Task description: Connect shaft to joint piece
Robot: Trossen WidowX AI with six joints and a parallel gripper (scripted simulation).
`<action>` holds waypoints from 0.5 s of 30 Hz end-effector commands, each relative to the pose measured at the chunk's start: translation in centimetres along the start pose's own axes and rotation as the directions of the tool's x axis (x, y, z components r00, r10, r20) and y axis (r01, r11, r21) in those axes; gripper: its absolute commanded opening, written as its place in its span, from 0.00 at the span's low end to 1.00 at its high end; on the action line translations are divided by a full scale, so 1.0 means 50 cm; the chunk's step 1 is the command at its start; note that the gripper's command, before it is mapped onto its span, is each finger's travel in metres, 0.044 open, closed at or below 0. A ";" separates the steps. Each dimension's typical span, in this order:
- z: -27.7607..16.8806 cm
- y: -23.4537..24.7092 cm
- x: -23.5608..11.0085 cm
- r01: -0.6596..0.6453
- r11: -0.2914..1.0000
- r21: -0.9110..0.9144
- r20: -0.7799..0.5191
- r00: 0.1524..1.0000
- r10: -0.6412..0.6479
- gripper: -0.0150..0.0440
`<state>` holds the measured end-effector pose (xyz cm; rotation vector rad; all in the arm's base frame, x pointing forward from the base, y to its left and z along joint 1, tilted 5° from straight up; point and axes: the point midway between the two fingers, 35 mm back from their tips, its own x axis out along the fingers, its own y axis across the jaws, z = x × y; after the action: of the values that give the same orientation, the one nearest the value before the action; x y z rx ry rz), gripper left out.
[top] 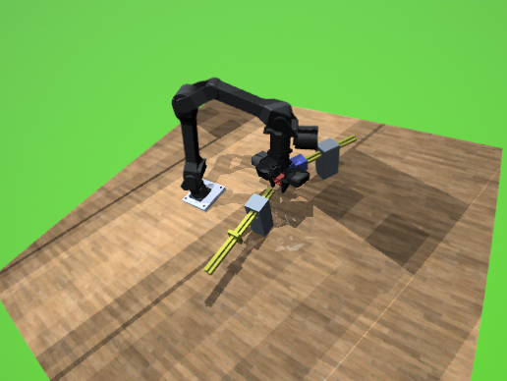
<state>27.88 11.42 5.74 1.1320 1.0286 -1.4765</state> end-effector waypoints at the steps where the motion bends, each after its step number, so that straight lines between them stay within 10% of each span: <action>1: 0.000 0.000 0.000 -0.001 1.000 -0.004 0.004 1.000 0.001 0.25; 15: 0.000 0.000 0.000 0.000 1.000 -0.001 0.002 1.000 0.000 0.25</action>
<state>27.88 11.41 5.76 1.1292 1.0269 -1.4769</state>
